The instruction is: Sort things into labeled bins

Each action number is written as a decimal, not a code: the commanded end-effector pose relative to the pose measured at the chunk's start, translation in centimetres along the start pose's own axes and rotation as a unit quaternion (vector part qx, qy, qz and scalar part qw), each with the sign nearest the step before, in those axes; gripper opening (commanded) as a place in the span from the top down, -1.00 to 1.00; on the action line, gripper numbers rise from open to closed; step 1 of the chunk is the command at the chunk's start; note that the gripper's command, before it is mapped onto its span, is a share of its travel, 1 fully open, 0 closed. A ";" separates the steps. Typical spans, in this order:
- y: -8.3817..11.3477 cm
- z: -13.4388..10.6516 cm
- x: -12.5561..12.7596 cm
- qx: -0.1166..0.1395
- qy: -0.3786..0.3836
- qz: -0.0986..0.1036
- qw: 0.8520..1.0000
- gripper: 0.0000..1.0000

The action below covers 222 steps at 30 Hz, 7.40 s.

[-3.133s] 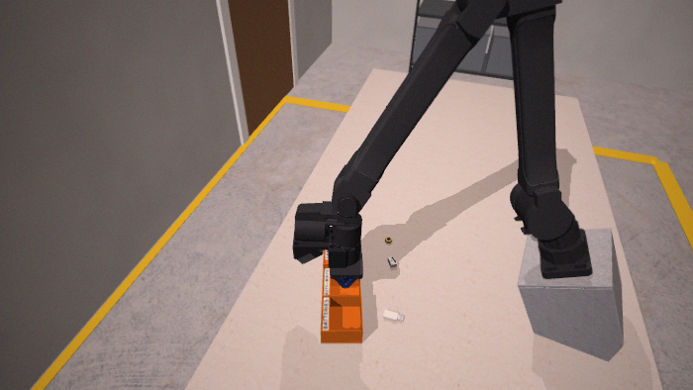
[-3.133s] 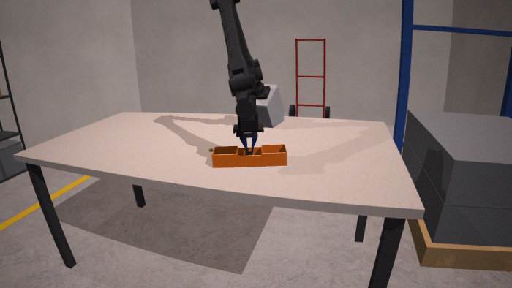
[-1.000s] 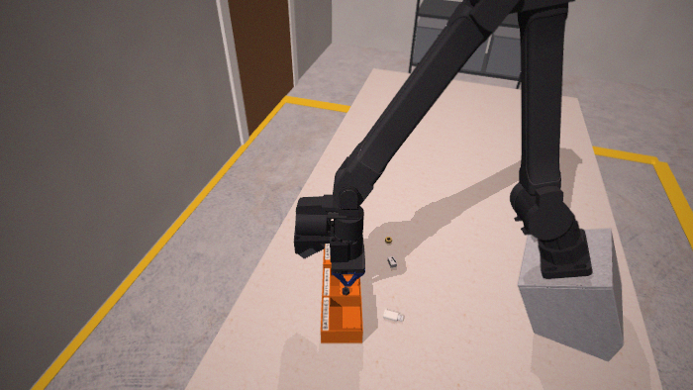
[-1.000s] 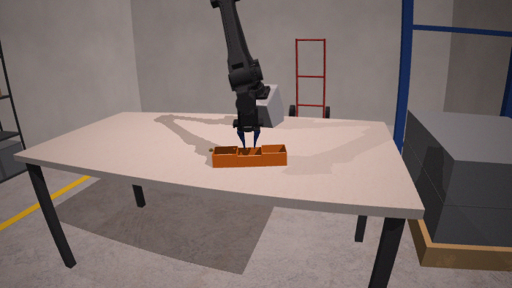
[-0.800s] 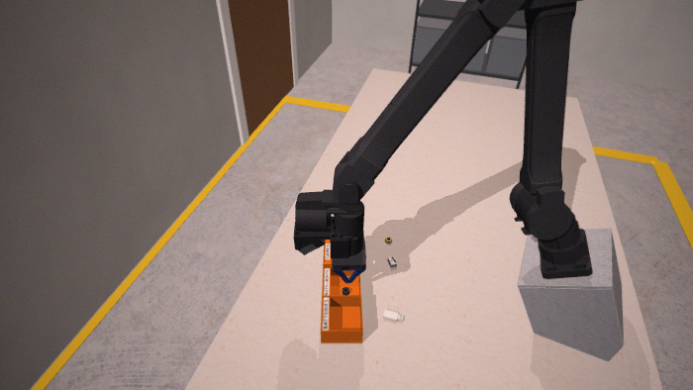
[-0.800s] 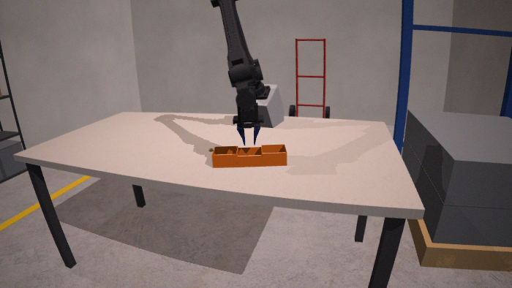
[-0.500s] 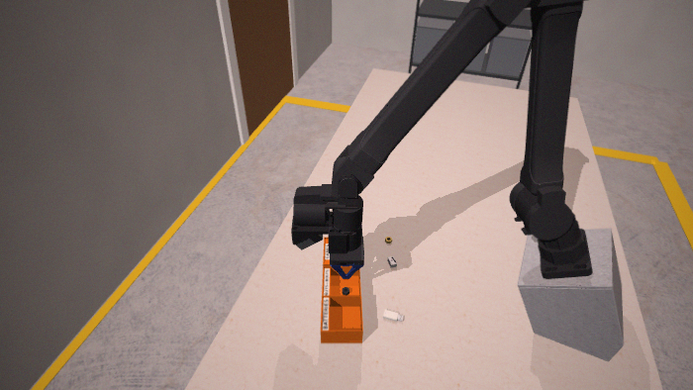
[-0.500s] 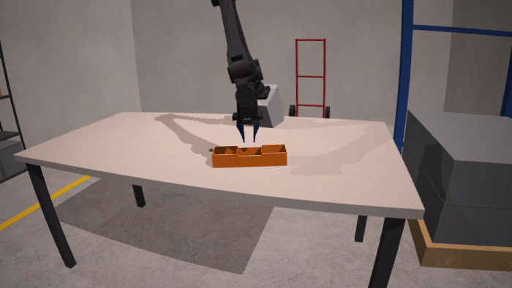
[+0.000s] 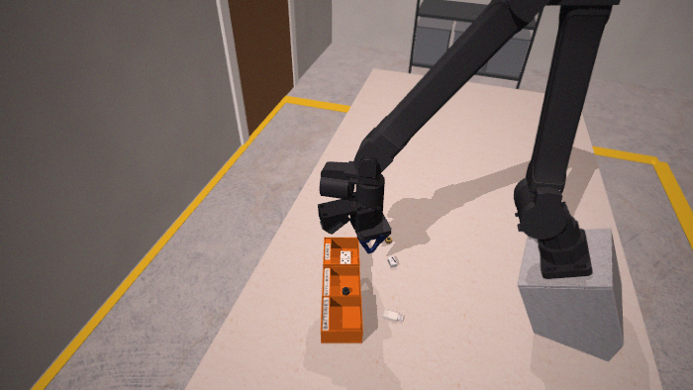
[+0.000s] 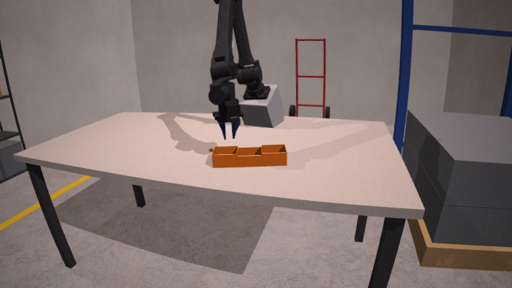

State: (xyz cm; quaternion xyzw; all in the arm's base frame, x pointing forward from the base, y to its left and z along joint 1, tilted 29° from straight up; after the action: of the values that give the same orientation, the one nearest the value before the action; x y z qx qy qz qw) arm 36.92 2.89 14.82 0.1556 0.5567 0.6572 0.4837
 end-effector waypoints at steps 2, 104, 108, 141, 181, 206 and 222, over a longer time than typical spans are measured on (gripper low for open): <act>1.1 -2.3 -2.9 -0.012 0.085 -0.008 0.996 0.39; -6.3 -7.2 -7.0 -0.024 0.331 -0.014 0.943 0.39; -6.4 -7.2 -7.0 -0.024 0.331 -0.014 0.943 0.78; -4.7 -6.6 -7.8 -0.027 0.330 -0.023 0.943 0.78; -0.2 -7.3 -7.2 -0.025 0.331 -0.017 0.943 0.78; 1.7 -5.7 -7.4 -0.032 0.330 -0.028 0.943 0.78; 1.1 0.7 -1.5 -0.029 0.329 -0.013 0.944 0.78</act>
State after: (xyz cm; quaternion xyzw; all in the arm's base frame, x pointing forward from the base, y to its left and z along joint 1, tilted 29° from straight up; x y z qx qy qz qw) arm 35.88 0.58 14.95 -0.0948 0.6799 0.6772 0.2648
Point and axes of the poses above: the point where the finger pads meet when closed, its own y axis back along the fingers, its own x axis across the jaws, z = x × y, the point moved 4 cm from there along y, back along the fingers, and after that the axes turned 1 degree about -y, right-handed, at the moved point
